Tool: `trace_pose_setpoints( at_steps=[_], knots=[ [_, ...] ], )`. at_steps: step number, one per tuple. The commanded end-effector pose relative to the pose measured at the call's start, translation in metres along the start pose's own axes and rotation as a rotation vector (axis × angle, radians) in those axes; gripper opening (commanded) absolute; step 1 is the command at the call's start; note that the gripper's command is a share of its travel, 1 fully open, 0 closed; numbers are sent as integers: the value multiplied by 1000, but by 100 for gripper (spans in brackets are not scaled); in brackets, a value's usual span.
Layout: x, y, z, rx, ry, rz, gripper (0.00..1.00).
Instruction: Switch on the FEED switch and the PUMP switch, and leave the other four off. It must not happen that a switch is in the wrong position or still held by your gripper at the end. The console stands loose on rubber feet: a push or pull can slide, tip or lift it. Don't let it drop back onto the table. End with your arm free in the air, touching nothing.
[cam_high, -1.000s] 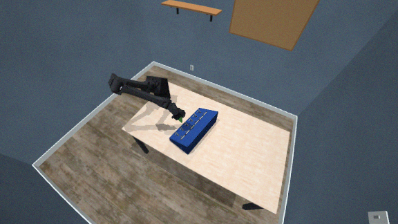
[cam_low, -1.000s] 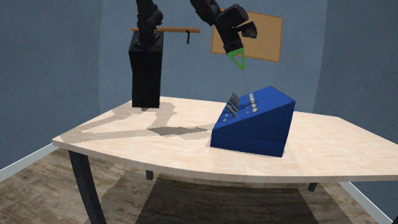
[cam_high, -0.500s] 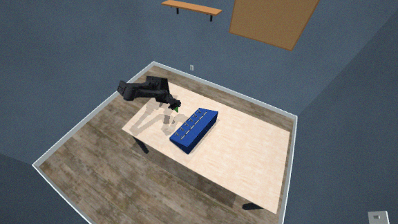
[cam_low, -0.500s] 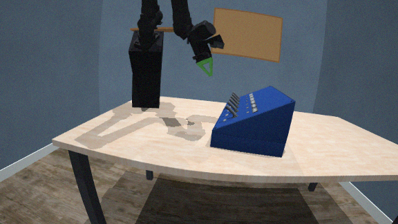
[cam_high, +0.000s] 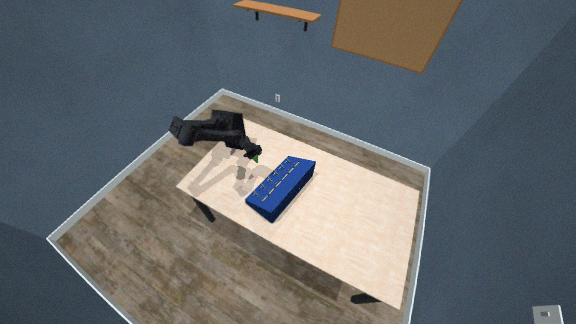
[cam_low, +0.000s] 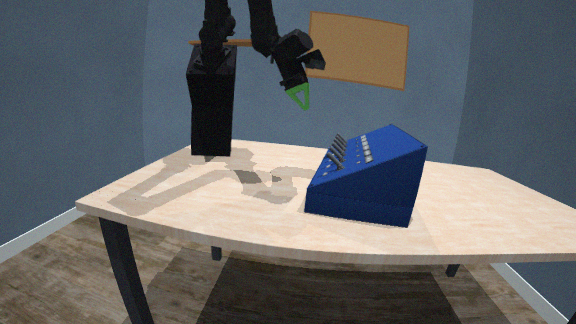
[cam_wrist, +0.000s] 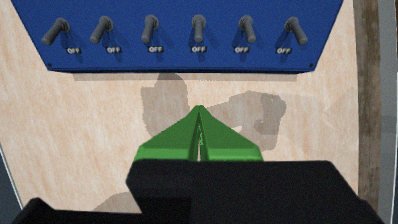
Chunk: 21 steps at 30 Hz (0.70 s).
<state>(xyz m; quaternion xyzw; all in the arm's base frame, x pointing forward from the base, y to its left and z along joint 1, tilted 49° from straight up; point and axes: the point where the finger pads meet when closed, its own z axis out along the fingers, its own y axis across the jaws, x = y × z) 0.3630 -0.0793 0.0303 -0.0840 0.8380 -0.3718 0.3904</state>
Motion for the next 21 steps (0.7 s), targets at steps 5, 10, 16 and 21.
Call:
trace_pose_setpoints(
  at_steps=[5, 10, 16, 21],
  knots=[
    [-1, 1, 0, 1, -7, 17, 0],
    [-1, 1, 0, 1, -7, 17, 0],
    [-1, 1, 0, 1, -7, 17, 0],
    [-1, -1, 2, 5, -6, 18, 0]
  ],
)
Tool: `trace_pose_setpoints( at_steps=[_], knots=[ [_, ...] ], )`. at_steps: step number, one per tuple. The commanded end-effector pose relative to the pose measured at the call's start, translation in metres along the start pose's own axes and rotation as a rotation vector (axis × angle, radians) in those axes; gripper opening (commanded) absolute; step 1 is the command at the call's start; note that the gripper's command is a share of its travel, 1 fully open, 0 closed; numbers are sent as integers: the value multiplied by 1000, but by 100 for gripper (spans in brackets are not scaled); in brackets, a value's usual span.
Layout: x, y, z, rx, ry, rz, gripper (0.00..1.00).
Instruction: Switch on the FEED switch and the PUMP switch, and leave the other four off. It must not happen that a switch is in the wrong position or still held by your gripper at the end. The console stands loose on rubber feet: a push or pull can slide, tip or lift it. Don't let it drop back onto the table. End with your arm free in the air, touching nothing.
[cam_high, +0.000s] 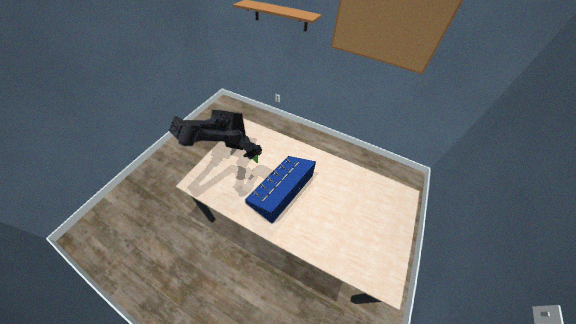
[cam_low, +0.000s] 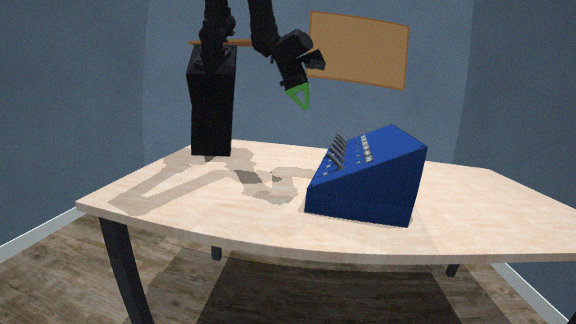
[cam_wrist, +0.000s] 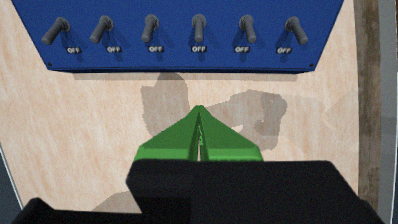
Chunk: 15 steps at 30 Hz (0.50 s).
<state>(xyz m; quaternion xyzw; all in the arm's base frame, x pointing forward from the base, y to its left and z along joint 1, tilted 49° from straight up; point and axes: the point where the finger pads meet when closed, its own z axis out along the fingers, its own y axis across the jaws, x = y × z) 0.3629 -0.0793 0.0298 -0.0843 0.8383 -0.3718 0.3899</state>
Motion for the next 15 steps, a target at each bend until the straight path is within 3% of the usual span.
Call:
trace_pose_setpoints(
  at_steps=[1, 15],
  knots=[
    [-1, -2, 3, 7, -5, 19, 0],
    [-2, -3, 19, 10, -8, 6, 0]
  ],
)
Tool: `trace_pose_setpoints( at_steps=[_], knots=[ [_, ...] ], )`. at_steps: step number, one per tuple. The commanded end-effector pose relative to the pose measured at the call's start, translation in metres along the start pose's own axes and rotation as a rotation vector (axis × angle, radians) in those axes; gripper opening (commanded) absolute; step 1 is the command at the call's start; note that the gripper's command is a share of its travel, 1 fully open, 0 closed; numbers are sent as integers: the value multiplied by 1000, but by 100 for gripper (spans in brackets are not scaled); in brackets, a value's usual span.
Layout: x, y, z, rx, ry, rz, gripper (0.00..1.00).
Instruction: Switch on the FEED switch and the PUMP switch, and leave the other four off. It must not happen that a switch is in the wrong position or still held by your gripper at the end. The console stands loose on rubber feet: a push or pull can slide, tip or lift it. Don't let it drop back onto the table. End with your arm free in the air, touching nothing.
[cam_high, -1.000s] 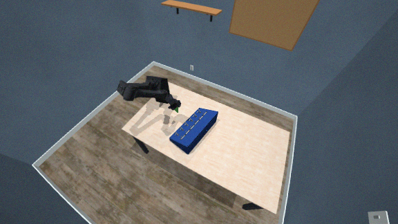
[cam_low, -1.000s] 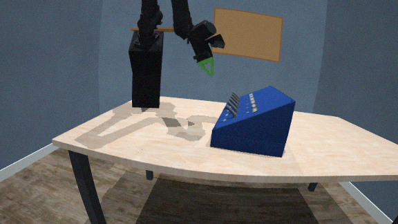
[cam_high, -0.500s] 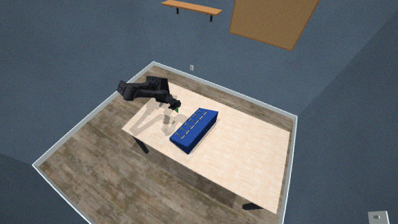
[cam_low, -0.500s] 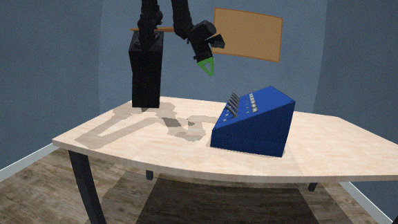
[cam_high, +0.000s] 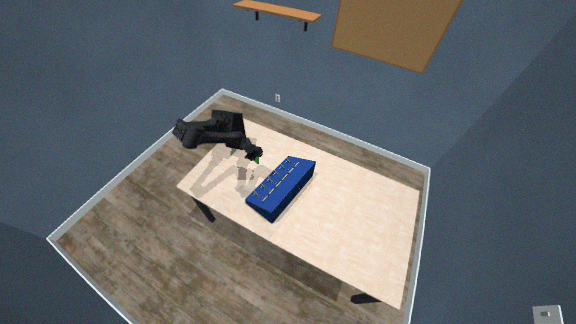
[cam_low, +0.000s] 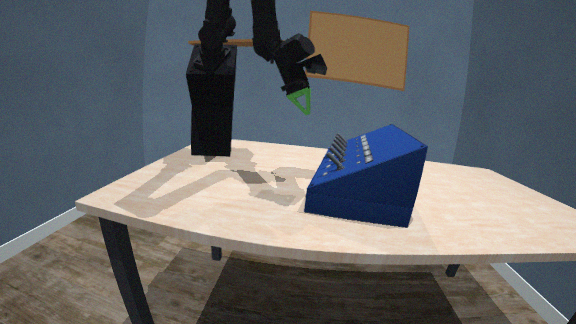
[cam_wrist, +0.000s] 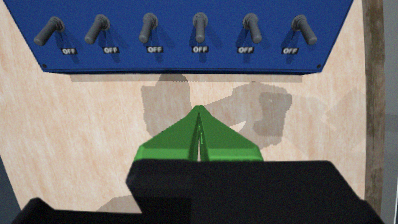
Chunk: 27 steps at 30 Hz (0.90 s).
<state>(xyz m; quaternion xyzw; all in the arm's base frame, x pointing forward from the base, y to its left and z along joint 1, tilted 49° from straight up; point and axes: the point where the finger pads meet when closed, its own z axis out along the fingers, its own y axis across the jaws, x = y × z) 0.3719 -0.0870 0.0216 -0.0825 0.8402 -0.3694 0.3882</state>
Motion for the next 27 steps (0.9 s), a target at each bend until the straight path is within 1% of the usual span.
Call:
trace_pose_setpoints(
  at_steps=[1, 7, 14, 16, 27],
  knots=[
    [-4, -4, 7, 14, -14, 2, 0],
    [-3, -4, 25, 14, -13, 1, 0],
    [-3, -4, 52, 14, -13, 0, 0],
    [-3, -4, 52, 14, -13, 0, 0],
    [-2, -4, 95, 15, -13, -1, 0]
  ],
)
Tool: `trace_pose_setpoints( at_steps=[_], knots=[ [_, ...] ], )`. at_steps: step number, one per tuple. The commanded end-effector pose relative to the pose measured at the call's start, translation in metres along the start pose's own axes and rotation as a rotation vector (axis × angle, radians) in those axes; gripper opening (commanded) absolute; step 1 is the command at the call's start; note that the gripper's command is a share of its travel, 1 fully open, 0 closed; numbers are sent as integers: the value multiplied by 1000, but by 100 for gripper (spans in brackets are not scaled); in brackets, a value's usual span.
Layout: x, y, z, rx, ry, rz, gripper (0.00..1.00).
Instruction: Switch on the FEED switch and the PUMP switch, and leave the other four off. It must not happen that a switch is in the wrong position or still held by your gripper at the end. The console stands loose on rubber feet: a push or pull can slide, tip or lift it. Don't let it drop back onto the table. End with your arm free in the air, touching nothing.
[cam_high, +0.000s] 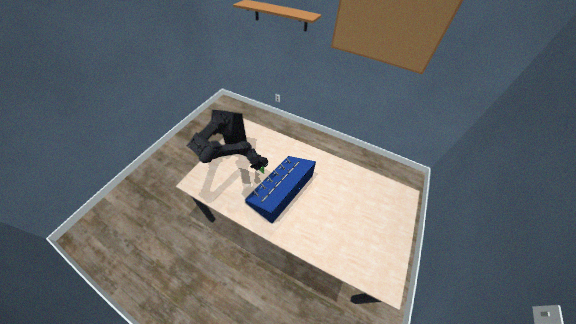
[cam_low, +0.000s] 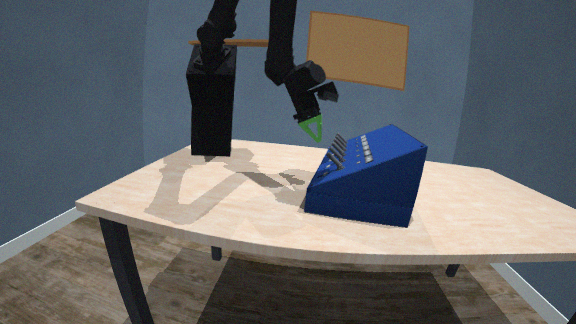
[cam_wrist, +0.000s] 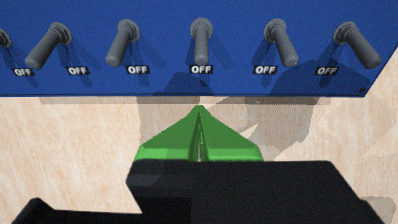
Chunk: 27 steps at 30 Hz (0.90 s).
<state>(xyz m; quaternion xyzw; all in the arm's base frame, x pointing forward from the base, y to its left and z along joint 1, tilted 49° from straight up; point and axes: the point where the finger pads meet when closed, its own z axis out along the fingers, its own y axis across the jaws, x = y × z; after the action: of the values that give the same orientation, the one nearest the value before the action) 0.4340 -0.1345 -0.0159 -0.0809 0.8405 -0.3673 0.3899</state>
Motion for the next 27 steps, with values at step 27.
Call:
trace_pose_setpoints(
  at_steps=[27],
  knots=[
    [-5, -5, 28, 17, -18, -6, 0]
  ],
)
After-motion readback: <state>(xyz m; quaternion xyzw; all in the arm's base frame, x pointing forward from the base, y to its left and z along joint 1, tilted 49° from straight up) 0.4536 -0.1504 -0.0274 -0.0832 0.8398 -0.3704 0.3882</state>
